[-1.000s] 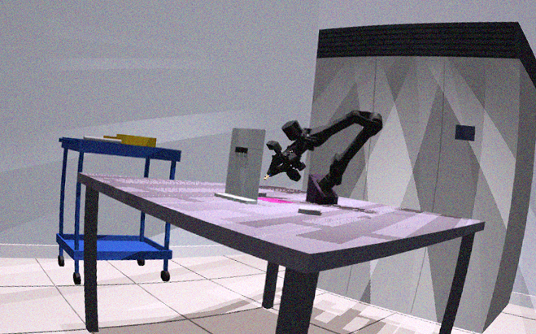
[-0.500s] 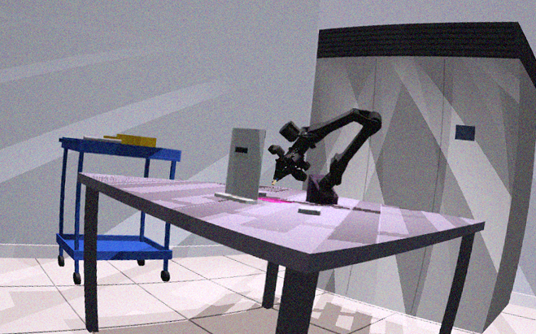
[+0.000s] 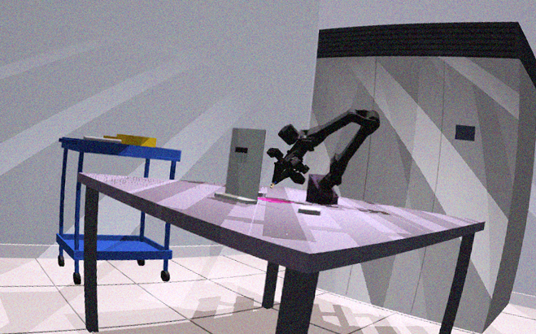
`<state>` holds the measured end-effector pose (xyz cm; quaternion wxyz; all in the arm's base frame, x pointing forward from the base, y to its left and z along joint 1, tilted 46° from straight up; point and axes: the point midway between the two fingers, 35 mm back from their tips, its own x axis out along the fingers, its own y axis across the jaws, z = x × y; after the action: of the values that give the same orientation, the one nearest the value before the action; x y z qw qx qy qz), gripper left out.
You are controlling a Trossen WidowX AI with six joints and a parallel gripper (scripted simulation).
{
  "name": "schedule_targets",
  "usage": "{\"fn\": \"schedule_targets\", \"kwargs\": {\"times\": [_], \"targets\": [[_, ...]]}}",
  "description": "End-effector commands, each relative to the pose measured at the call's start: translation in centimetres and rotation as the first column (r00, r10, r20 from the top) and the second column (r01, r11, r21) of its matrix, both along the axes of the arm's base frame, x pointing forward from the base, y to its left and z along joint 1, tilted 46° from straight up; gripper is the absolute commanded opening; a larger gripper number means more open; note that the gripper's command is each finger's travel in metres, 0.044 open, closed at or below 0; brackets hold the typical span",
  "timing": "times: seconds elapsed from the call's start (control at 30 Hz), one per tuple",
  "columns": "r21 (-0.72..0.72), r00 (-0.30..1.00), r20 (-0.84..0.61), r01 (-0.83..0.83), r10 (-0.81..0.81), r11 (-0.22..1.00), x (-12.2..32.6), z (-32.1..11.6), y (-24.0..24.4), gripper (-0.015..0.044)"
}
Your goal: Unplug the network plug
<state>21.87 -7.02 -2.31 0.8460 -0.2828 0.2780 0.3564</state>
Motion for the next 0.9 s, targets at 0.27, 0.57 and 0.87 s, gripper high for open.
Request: {"fn": "schedule_targets", "kwargs": {"times": [0.27, 0.57, 0.87], "targets": [[0.007, 1.0, -0.008, 0.003, -0.003, 1.0, -0.1, -1.1, 1.1, 0.0], [0.008, 1.0, -0.007, 0.003, -0.003, 1.0, -0.1, -1.7, 1.8, 0.0], [0.009, 1.0, -0.006, 0.003, -0.003, 1.0, -0.1, -2.3, 2.5, 0.0]]}}
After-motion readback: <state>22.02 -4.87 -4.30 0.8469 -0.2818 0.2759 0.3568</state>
